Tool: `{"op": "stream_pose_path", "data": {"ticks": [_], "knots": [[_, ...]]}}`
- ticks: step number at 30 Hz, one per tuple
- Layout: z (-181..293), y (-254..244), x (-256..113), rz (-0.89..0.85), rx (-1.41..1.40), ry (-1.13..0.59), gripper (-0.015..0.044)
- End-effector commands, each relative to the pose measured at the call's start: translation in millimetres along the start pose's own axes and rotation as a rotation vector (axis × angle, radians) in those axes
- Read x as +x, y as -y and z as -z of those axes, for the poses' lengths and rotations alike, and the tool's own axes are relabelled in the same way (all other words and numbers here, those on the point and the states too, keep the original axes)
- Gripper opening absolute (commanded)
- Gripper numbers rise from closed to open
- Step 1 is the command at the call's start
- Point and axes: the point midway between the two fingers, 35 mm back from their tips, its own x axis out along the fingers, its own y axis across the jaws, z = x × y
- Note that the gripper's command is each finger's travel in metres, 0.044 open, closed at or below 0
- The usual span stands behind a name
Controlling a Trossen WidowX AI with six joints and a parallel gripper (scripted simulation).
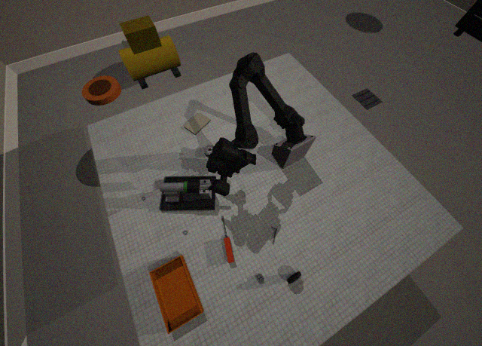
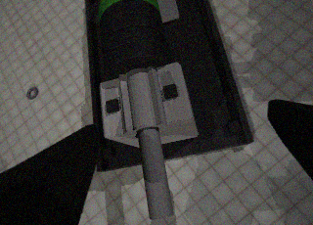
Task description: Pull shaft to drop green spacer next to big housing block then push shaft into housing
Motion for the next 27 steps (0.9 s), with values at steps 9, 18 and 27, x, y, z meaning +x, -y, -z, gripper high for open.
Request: {"op": "stream_pose_path", "data": {"ticks": [9,18,27], "knots": [[47,-23,-29,0.076,-0.143,0.056,0.044],[47,-23,-29,0.076,-0.143,0.056,0.044],[47,-23,-29,0.076,-0.143,0.056,0.044]]}}
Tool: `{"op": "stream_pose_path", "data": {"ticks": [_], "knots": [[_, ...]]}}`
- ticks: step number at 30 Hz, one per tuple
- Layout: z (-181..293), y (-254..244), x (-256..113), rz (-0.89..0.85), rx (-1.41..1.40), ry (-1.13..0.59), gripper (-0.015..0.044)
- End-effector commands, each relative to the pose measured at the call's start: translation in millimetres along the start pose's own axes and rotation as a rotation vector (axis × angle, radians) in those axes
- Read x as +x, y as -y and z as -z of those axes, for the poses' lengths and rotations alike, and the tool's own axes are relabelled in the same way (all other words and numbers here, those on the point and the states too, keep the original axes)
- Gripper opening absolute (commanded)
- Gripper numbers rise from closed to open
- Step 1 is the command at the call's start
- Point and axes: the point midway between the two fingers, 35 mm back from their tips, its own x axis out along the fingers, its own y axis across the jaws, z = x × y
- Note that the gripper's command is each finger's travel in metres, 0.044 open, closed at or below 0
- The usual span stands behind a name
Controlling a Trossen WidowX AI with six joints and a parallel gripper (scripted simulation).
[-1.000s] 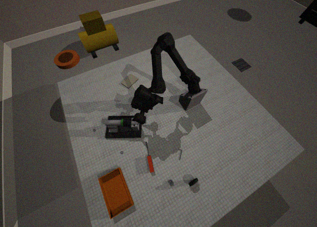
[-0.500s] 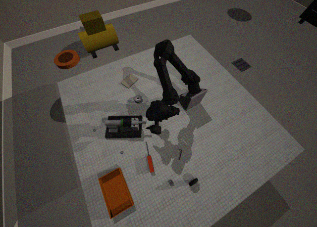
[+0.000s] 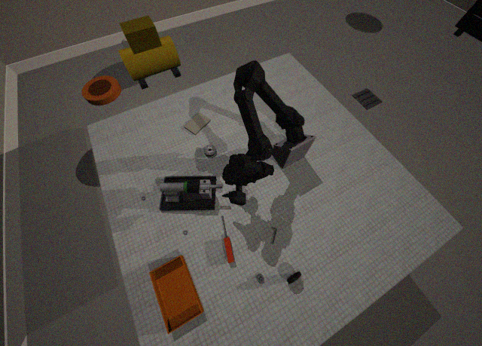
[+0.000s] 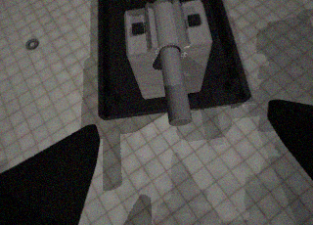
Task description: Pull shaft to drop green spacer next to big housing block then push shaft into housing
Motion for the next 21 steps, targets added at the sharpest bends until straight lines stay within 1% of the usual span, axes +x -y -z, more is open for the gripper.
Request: {"op": "stream_pose_path", "data": {"ticks": [1,21], "knots": [[0.2,0.4,-0.1,0.003,0.004,0.001,0.044],[-4.1,0.5,4.1,0.003,0.004,0.001,0.044]]}}
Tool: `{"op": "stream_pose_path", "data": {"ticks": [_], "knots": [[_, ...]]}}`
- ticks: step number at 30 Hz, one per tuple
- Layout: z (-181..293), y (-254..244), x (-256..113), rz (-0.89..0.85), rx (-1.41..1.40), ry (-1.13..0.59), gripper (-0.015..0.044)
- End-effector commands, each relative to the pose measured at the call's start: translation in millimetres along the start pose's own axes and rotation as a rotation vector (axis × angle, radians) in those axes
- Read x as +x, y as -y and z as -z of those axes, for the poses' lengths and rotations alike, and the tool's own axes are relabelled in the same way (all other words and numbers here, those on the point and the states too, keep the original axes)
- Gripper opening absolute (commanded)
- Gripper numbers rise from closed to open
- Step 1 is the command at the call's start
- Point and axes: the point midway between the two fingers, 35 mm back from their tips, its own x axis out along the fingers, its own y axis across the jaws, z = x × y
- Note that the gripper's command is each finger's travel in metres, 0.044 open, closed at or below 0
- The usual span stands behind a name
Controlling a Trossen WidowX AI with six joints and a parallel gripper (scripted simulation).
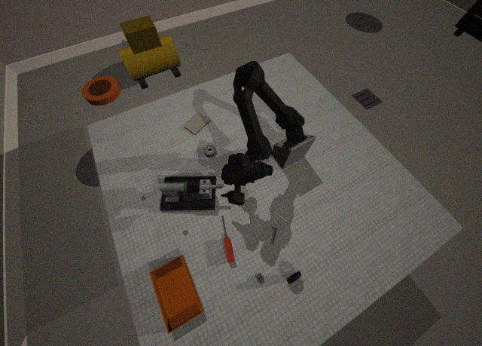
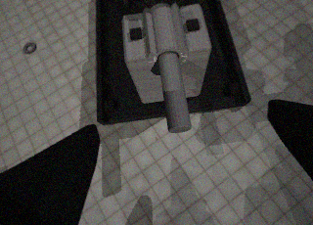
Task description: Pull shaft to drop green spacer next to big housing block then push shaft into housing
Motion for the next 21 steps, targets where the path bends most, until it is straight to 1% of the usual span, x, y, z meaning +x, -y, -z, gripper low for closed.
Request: {"op": "stream_pose_path", "data": {"ticks": [1,15,21], "knots": [[-1.1,-0.5,0.7,-0.003,-0.002,0.0,0.044],[-1.1,-0.5,0.9,-0.003,-0.002,0.0,0.044],[-1.1,-1.2,7.6,-0.004,-0.001,-0.002,0.044]]}}
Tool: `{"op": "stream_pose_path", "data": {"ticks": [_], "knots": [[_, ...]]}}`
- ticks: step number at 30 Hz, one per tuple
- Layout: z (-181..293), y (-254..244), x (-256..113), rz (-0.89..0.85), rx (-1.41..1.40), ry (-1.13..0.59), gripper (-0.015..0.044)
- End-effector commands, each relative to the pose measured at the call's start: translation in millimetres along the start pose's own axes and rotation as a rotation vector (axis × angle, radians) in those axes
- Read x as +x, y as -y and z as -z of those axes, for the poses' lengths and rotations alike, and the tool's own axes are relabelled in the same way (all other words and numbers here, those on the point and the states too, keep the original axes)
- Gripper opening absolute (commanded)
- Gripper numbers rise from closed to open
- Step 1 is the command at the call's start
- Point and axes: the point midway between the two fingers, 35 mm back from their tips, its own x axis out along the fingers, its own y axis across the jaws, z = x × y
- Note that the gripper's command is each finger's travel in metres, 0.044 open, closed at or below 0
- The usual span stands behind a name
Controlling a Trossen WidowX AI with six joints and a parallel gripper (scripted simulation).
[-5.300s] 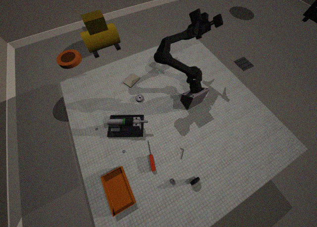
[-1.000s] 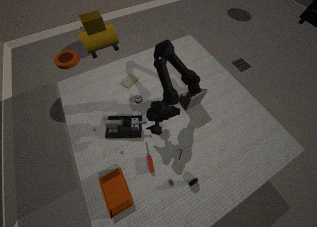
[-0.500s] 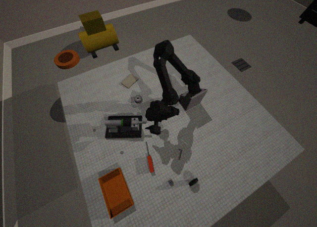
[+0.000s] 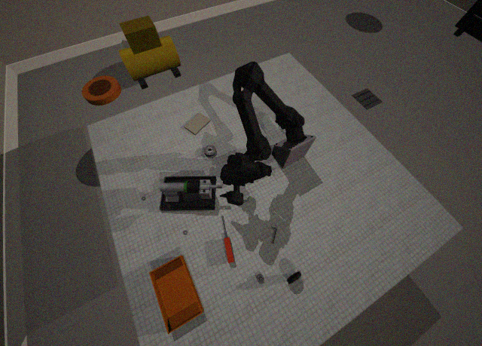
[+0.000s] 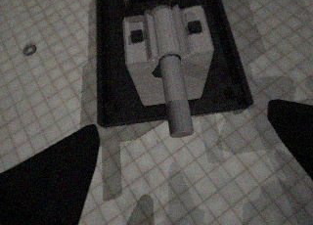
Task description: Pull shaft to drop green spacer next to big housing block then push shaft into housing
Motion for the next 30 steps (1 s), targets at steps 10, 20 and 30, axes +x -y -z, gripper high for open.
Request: {"op": "stream_pose_path", "data": {"ticks": [10,20,30], "knots": [[0,-1,21,-0.002,-0.003,-0.004,0.044],[0,0,37,0.0,-0.004,0.001,0.044],[0,0,40,0.001,-0.004,0.002,0.044]]}}
